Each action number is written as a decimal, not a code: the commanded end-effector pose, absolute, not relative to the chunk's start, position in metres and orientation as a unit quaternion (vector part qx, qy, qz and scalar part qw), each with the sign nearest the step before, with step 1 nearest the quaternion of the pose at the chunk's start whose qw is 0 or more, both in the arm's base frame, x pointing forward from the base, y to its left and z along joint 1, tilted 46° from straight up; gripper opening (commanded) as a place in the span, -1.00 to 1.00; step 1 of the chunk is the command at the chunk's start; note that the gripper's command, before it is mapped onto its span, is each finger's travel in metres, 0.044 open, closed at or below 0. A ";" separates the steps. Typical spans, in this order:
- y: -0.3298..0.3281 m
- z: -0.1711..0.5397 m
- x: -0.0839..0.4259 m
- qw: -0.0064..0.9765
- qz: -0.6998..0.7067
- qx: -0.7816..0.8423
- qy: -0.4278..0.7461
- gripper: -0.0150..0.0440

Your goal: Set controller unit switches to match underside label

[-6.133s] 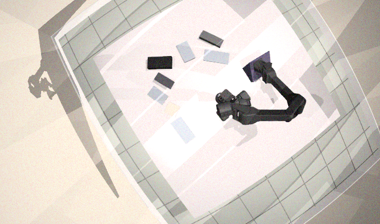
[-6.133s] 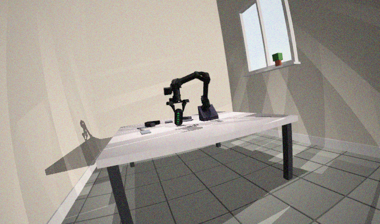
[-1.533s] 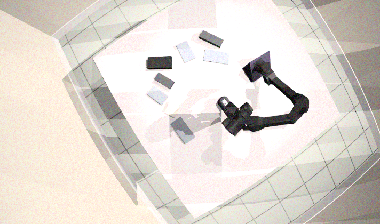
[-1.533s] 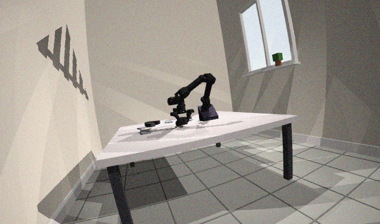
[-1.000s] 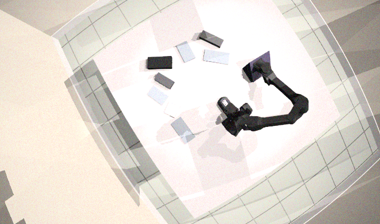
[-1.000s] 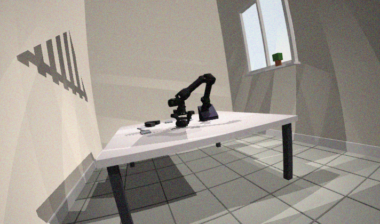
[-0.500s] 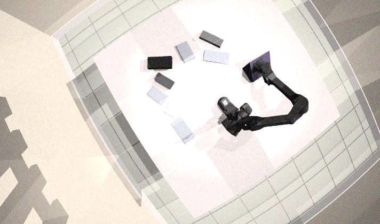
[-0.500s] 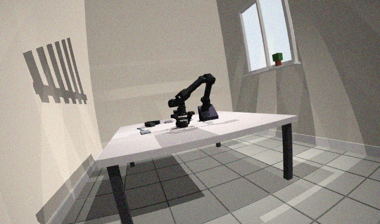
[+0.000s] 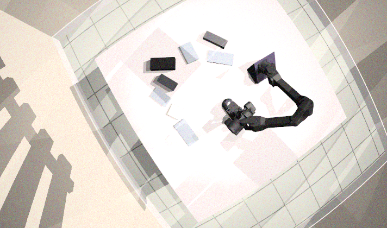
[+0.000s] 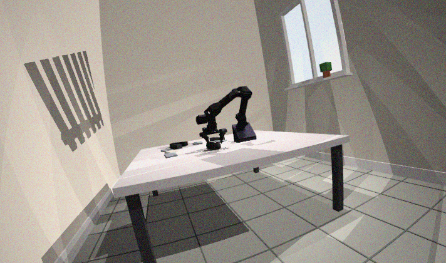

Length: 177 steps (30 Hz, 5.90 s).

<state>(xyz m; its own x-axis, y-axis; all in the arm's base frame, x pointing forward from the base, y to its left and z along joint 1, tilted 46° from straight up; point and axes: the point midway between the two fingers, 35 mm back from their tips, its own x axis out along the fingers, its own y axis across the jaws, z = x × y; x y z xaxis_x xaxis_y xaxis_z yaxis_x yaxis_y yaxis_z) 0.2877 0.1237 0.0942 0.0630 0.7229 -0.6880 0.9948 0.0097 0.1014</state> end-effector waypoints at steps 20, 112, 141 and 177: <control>0.076 0.084 0.288 0.291 -0.230 0.672 0.641 1.00; 0.116 0.122 0.289 0.288 -0.246 0.672 0.636 1.00; 0.140 0.101 0.289 0.285 -0.246 0.675 0.635 0.61; 0.126 0.108 0.288 0.285 -0.246 0.674 0.635 0.64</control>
